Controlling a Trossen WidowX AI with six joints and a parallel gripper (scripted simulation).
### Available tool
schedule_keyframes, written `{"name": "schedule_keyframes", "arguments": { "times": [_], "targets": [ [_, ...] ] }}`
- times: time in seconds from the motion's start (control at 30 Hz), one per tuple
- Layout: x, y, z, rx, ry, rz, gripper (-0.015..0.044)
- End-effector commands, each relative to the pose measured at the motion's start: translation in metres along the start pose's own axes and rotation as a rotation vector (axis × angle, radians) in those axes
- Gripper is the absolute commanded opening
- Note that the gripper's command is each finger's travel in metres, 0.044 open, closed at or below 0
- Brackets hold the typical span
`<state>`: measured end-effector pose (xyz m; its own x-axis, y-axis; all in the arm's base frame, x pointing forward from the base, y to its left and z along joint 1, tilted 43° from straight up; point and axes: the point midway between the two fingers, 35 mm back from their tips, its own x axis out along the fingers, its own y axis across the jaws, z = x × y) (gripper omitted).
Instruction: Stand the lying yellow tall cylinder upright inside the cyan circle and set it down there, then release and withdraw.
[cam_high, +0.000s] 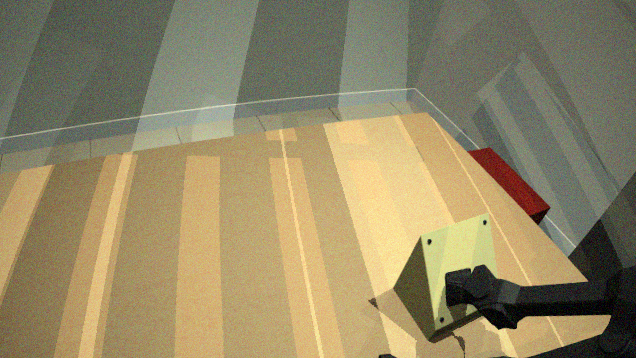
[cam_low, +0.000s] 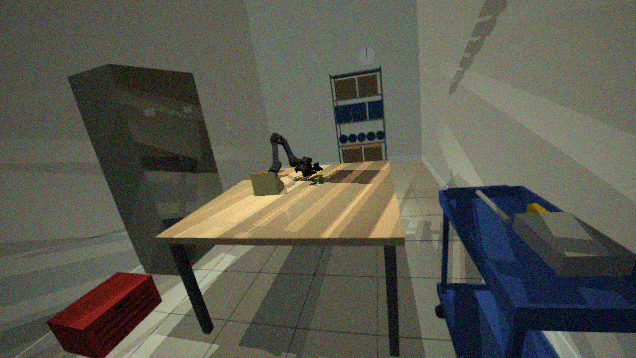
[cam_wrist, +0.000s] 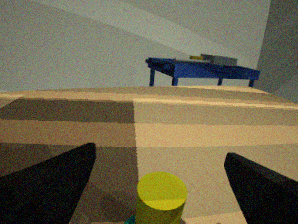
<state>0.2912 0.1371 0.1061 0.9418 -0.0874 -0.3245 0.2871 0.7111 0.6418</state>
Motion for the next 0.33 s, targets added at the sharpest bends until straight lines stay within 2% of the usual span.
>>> {"name": "schedule_keyframes", "arguments": {
  "times": [0.0, 0.3],
  "targets": [
    [-0.002, 0.001, 0.023, -0.002, -0.001, 0.002, 0.04],
    [-0.007, -0.002, 0.055, -0.004, -0.009, 0.006, 0.04]
  ]
}}
